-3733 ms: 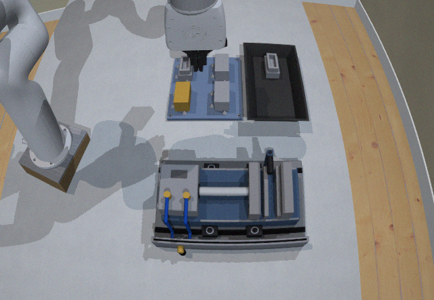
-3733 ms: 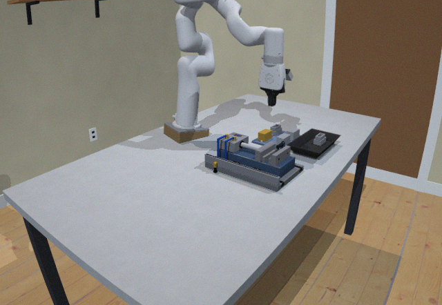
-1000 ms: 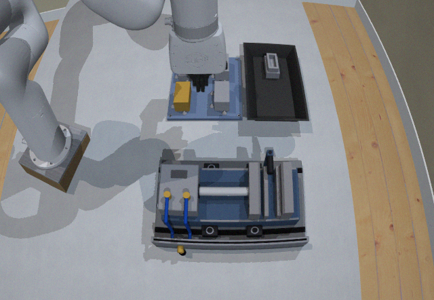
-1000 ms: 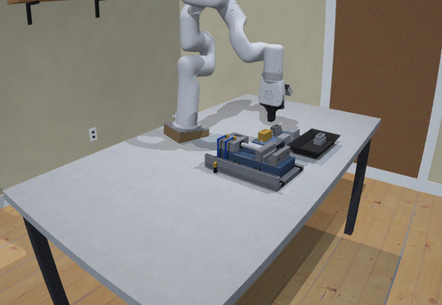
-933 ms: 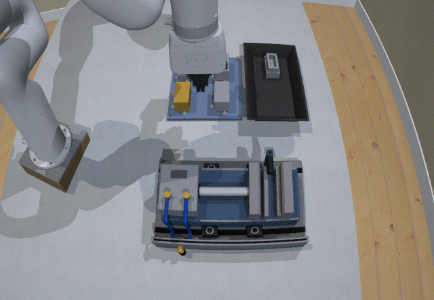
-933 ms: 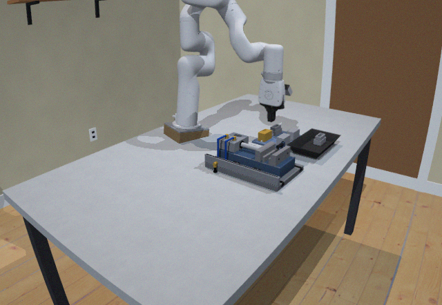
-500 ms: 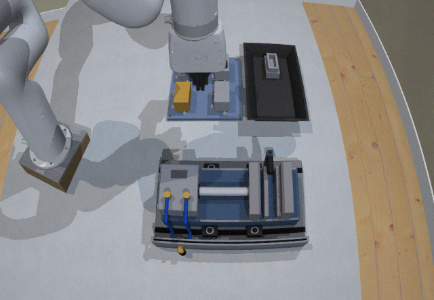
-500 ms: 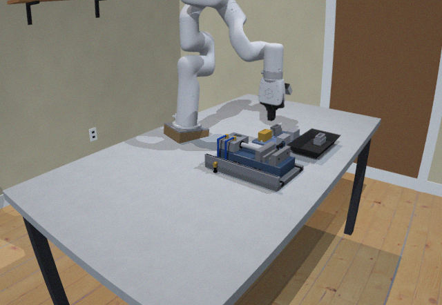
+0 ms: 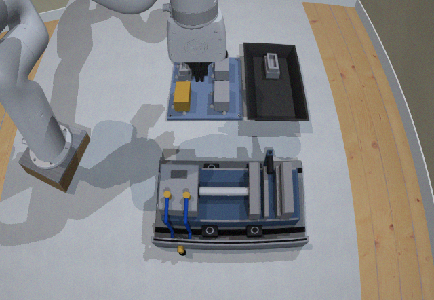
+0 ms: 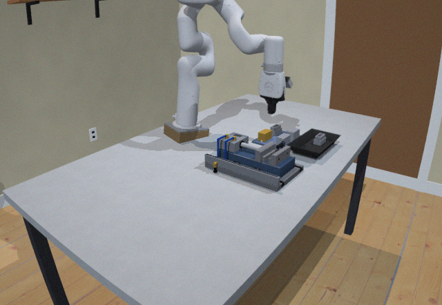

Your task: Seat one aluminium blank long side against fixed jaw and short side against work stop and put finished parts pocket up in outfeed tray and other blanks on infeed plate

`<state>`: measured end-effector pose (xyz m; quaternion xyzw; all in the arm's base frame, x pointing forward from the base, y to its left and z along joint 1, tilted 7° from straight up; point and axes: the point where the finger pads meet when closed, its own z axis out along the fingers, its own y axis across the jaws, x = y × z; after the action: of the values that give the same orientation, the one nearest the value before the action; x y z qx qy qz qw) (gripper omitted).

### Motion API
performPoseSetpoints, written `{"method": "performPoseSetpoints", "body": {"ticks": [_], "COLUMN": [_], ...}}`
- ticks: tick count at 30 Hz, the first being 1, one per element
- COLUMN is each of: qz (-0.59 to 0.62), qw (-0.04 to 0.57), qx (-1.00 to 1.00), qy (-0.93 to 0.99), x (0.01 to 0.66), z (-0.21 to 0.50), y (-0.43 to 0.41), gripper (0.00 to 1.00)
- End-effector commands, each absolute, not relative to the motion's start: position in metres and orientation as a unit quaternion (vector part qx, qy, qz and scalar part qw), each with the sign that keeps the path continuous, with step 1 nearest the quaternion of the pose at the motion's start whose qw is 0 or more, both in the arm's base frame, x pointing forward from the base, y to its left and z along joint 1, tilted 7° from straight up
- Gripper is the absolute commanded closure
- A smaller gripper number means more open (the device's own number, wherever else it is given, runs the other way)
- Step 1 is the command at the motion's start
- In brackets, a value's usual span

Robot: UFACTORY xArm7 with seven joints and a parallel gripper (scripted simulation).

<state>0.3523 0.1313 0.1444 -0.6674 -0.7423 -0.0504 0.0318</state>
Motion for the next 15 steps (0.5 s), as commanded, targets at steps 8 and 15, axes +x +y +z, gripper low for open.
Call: {"method": "performPoseSetpoints", "body": {"ticks": [8,15], "qz": [-0.052,-0.052], "qw": [0.031,0.031], "qx": [-0.667,-0.667], "qy": [-0.742,-0.742], "x": [0.353,0.353], "z": [0.169,0.18], "y": [0.129,0.127], "gripper": [1.0,1.0]}}
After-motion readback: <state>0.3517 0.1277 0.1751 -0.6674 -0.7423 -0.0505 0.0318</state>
